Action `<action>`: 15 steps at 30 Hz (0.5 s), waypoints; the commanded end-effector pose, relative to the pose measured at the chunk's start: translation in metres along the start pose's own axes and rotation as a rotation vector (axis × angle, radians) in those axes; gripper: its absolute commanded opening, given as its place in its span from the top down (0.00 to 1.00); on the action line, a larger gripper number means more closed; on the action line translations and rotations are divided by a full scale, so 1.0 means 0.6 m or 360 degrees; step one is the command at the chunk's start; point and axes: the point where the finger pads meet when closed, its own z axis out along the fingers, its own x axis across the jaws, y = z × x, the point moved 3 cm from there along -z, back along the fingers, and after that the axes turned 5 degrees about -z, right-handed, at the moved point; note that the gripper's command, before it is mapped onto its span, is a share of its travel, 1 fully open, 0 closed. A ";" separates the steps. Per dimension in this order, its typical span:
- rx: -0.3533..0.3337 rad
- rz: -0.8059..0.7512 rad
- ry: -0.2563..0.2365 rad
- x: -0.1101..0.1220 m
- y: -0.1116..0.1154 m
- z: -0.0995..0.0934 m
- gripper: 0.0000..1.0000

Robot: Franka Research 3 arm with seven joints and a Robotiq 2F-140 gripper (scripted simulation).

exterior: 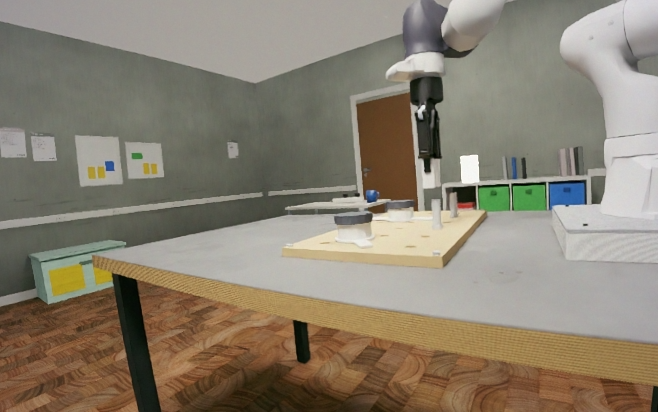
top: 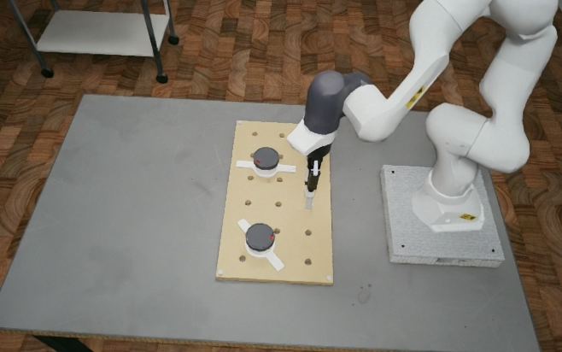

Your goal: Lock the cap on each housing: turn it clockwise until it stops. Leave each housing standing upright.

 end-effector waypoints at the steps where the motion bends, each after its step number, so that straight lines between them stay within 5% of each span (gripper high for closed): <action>1: -0.0022 0.0015 0.0005 0.002 0.007 -0.007 0.64; 15: -0.0022 0.0015 0.0005 0.002 0.006 -0.016 0.64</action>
